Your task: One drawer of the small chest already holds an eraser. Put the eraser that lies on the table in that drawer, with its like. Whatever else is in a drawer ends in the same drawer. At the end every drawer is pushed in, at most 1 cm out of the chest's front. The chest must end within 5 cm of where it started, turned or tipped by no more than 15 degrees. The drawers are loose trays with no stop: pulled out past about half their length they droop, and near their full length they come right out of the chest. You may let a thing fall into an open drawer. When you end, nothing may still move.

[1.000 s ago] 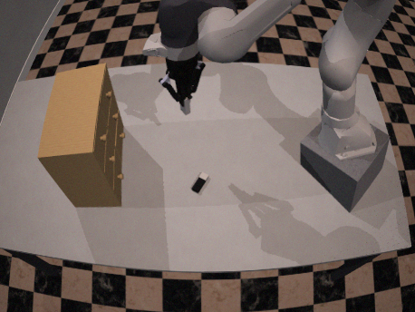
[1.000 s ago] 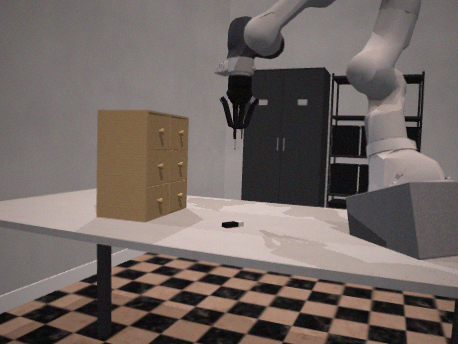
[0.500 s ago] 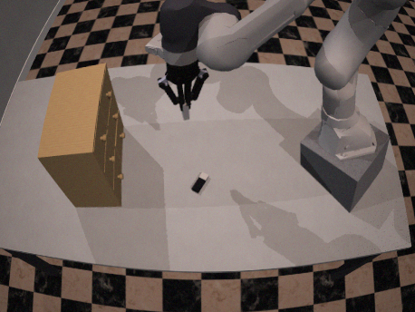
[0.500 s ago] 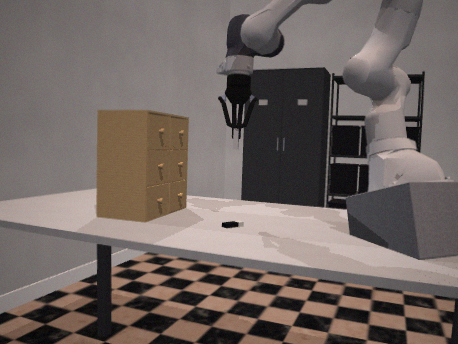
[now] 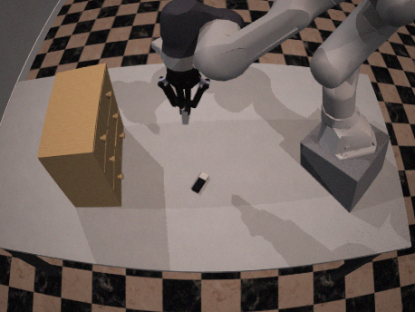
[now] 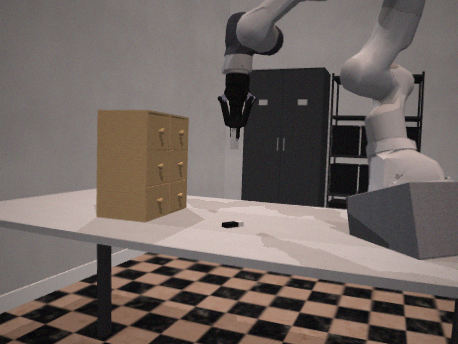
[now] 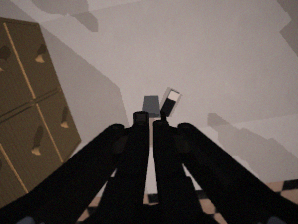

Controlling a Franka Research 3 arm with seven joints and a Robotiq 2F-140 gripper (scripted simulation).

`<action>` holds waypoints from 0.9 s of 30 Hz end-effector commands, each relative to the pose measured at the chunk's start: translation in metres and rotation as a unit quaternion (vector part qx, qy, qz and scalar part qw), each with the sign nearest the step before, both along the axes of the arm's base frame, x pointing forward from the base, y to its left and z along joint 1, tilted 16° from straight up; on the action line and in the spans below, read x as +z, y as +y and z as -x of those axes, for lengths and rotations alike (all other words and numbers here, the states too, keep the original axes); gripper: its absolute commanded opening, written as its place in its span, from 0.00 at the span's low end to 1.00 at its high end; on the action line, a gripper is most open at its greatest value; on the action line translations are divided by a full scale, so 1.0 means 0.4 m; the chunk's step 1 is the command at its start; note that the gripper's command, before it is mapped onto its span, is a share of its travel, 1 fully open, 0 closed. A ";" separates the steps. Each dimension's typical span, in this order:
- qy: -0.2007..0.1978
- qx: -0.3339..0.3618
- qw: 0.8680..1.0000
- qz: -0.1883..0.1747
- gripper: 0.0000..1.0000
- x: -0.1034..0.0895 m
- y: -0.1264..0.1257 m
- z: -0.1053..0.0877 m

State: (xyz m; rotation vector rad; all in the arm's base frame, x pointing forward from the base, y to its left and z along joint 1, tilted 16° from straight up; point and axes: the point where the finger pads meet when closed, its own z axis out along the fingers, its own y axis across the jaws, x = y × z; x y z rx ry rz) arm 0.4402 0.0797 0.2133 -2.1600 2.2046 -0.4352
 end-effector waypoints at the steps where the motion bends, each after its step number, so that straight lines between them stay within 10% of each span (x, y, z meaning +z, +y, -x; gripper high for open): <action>1: -0.020 -0.135 0.990 -0.026 0.00 -0.007 0.022 0.009; 12: -0.035 -0.212 0.976 -0.042 0.00 -0.011 0.039 0.013; 27: -0.066 -0.376 0.921 -0.077 0.00 -0.021 0.080 0.022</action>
